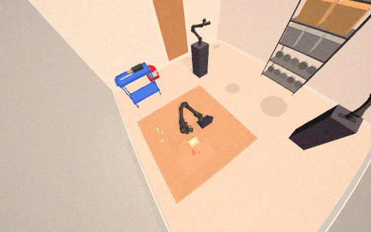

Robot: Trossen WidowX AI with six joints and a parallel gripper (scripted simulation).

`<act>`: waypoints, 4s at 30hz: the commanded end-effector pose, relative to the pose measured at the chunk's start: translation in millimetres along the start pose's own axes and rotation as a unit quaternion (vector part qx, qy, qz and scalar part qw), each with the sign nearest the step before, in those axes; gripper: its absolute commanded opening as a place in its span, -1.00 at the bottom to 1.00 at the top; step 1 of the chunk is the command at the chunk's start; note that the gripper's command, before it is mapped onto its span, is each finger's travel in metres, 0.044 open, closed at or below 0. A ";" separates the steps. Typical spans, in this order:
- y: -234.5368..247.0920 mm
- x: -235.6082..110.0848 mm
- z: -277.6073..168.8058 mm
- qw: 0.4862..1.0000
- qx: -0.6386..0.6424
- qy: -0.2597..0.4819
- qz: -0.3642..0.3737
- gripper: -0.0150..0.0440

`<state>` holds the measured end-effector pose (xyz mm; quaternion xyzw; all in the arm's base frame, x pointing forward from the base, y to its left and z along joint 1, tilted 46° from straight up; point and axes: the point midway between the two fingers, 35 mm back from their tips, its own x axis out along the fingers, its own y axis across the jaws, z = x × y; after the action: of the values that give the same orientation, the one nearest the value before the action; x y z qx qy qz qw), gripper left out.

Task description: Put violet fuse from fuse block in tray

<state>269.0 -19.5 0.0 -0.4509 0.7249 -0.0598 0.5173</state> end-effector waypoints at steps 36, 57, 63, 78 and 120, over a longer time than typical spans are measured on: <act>0.5 -20.4 1.0 1.000 0.000 -0.002 0.000 -0.49; 0.6 -30.8 0.7 1.000 0.000 -0.001 0.000 -0.49; 0.6 -33.8 0.5 1.000 0.000 -0.001 0.000 -0.49; 0.8 -51.8 0.6 1.000 -0.001 -0.002 0.000 -0.49; 124.4 -61.0 120.4 1.000 0.001 -0.007 0.004 -0.49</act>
<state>298.3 130.0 -67.1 -0.4493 0.7230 -0.0548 0.5220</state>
